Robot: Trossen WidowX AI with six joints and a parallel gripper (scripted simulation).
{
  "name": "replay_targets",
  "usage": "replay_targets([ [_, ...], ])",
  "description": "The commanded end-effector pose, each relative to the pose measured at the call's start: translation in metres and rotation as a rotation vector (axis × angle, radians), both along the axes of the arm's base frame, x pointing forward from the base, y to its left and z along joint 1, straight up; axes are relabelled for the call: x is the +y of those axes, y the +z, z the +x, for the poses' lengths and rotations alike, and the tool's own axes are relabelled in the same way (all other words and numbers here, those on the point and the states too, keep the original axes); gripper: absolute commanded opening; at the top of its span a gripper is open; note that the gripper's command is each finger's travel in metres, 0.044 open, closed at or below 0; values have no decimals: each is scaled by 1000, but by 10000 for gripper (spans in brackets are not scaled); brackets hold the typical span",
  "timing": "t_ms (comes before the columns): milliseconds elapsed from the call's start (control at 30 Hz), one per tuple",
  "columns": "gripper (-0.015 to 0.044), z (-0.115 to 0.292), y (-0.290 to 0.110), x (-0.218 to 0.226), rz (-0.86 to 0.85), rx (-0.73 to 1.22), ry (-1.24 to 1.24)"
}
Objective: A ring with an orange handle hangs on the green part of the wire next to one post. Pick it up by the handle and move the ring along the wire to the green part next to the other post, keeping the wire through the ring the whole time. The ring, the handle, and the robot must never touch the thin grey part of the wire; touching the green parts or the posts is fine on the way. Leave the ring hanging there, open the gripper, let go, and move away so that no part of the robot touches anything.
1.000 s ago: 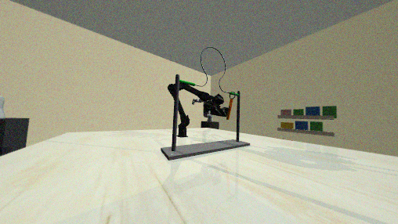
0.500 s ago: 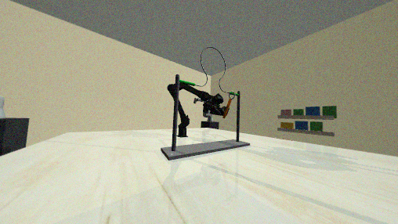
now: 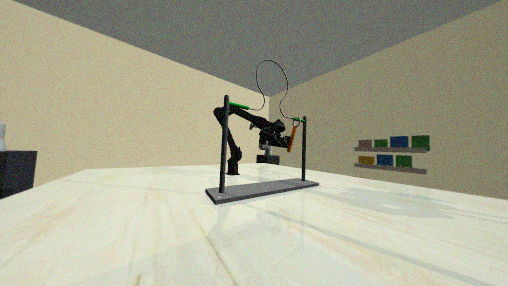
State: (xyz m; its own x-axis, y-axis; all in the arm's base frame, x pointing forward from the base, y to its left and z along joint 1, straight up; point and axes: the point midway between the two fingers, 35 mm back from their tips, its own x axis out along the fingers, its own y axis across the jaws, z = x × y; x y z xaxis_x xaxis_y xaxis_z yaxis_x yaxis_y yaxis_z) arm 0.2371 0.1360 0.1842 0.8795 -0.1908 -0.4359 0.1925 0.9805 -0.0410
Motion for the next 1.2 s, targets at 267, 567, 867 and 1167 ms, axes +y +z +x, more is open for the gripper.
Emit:
replay_targets([
  [267,317,-36,19,6,-2,-5,3],
  [567,440,-37,20,7,-2,-6,3],
  [867,440,-37,20,7,-2,-6,3],
  [1167,440,-37,20,7,-2,-6,3],
])
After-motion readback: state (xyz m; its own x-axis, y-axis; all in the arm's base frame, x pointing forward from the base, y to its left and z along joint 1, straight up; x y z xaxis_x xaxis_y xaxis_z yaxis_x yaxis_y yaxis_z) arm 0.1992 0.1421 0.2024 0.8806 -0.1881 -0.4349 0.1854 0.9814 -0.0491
